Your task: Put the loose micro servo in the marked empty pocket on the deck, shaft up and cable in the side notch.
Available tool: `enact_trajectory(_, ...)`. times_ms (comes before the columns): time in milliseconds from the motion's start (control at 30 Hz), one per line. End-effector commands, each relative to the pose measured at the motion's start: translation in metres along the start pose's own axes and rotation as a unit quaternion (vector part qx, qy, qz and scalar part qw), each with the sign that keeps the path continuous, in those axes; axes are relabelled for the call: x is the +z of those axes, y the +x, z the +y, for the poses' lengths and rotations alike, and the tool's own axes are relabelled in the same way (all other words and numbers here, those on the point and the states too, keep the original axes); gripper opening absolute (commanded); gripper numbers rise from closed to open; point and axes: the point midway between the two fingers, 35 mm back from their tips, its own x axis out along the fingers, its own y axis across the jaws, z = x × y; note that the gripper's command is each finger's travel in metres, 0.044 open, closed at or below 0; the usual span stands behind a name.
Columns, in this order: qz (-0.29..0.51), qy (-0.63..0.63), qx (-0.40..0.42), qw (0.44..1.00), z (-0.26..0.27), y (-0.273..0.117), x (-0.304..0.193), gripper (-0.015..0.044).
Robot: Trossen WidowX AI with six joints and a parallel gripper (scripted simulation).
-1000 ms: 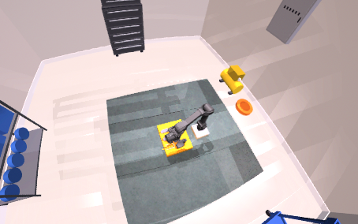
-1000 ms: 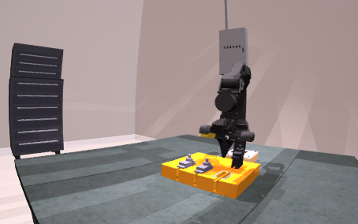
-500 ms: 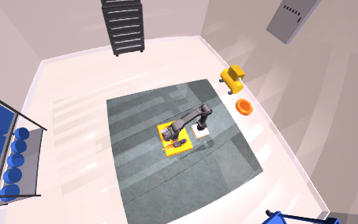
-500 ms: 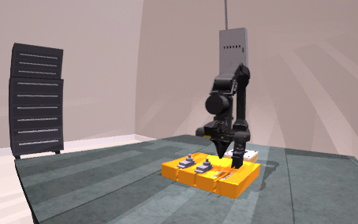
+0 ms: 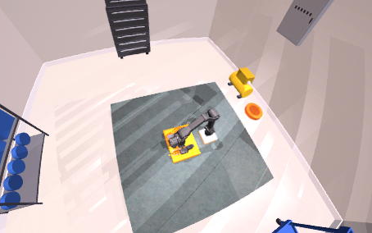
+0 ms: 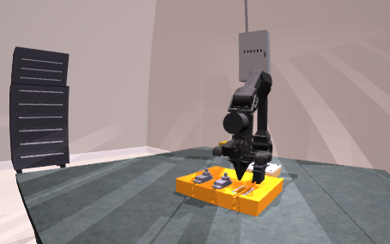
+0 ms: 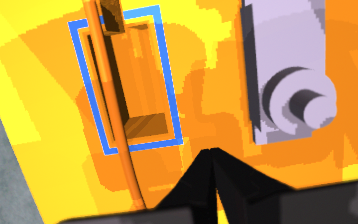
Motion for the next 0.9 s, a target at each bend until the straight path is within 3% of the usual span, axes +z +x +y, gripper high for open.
enact_trajectory(0,0.003,0.003,0.001,1.000,0.000,0.007,-0.002,0.0000)
enact_trajectory(867,0.003,0.003,0.003,1.000,0.029,0.013,0.000,0.0000)
